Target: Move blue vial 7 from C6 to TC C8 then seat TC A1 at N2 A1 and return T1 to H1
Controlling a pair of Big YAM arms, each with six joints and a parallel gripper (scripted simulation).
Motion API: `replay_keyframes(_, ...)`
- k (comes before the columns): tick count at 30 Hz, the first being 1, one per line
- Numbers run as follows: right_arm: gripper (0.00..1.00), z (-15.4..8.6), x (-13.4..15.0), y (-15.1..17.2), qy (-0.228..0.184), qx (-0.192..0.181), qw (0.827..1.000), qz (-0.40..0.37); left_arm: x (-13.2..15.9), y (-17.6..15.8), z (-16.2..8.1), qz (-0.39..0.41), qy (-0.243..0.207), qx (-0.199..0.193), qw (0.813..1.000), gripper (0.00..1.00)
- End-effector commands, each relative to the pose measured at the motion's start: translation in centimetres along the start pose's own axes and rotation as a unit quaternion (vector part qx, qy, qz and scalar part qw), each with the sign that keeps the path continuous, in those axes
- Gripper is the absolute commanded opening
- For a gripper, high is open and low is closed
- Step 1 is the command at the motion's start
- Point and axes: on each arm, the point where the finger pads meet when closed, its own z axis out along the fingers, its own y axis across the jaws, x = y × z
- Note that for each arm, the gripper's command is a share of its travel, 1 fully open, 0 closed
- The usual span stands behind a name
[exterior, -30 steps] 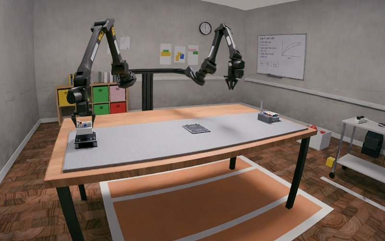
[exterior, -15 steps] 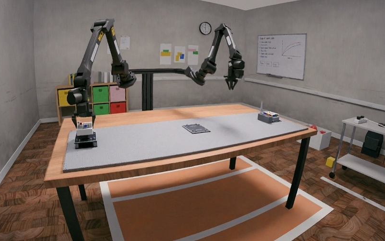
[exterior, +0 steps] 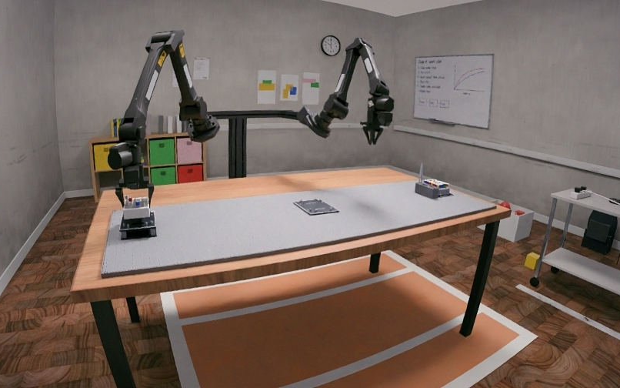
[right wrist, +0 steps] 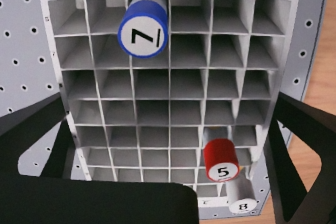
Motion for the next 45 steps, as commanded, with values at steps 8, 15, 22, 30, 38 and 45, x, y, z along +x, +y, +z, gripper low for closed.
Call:
replay_keyframes(8,0.00,-0.4,-2.1,-1.4,-0.019,0.013,1.000,0.008,-0.9,0.4,-0.5,-0.009,-0.008,-0.003,1.000,0.24)
replay_keyframes(15,0.00,0.2,-1.9,-1.4,-0.016,0.011,1.000,0.008,-0.9,0.4,-0.5,-0.009,-0.008,-0.003,1.000,0.24)
replay_keyframes(22,0.00,-0.2,-2.2,-1.6,-0.021,0.015,1.000,0.008,-0.9,0.4,-0.5,-0.009,-0.008,-0.003,1.000,0.24)
replay_keyframes(30,0.00,0.1,-2.1,-1.7,-0.019,0.014,1.000,0.008,-0.9,0.4,-0.5,-0.009,-0.008,-0.003,1.000,0.24)
replay_keyframes(38,0.00,0.4,-2.0,-1.7,-0.018,0.013,1.000,0.008,-0.9,0.4,-0.5,-0.009,-0.008,-0.003,1.000,0.24)
replay_keyframes(45,0.00,0.6,-1.9,-1.7,-0.016,0.012,1.000,0.008,-0.9,0.4,-0.5,-0.009,-0.008,-0.003,1.000,0.24)
